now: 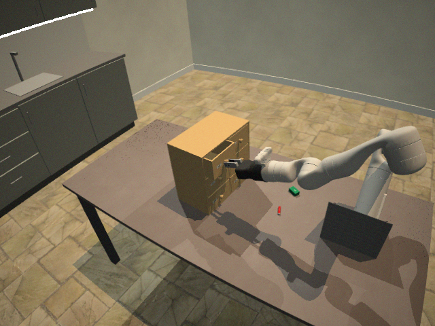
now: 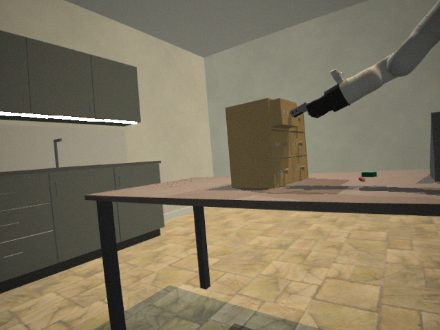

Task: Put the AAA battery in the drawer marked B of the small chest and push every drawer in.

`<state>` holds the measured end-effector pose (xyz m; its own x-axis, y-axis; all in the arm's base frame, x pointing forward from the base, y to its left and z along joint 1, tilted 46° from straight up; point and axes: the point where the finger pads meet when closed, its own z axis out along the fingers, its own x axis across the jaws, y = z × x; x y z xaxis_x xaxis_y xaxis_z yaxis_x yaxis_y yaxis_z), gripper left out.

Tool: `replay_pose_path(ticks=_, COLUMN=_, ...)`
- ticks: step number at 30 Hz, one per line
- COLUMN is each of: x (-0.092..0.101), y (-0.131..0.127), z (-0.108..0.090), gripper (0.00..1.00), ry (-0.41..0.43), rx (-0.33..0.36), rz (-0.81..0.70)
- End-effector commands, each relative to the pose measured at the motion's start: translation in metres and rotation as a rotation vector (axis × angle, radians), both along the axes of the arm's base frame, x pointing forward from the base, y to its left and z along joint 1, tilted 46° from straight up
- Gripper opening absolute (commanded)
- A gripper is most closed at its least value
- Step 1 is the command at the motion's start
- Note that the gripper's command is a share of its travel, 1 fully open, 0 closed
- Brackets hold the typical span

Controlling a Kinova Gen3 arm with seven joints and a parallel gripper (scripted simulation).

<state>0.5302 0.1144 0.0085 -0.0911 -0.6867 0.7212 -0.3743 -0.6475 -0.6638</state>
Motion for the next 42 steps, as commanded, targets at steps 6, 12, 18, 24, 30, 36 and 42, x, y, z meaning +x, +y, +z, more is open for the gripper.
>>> replay_pose_path(ticks=6, x=-0.011, y=0.000, z=0.000, gripper=0.37, ry=-0.002, rx=0.003, rz=-0.005)
replay_pose_path(ticks=12, x=-0.018, y=0.000, z=0.000, gripper=0.37, ry=-0.002, rx=0.003, rz=-0.005)
replay_pose_path(ticks=18, x=-0.023, y=0.001, z=-0.001, gripper=0.37, ry=-0.002, rx=0.004, rz=-0.005)
replay_pose_path(ticks=24, x=-0.025, y=0.001, z=-0.001, gripper=0.37, ry=-0.002, rx=0.004, rz=-0.005)
replay_pose_path(ticks=30, x=-0.027, y=0.002, z=-0.002, gripper=0.37, ry=-0.001, rx=0.004, rz=-0.004)
replay_pose_path(ticks=36, x=-0.028, y=0.002, z=-0.002, gripper=0.37, ry=-0.001, rx=0.004, rz=-0.003)
replay_pose_path(ticks=42, x=-0.028, y=0.003, z=-0.002, gripper=0.37, ry=0.000, rx=0.004, rz=-0.003)
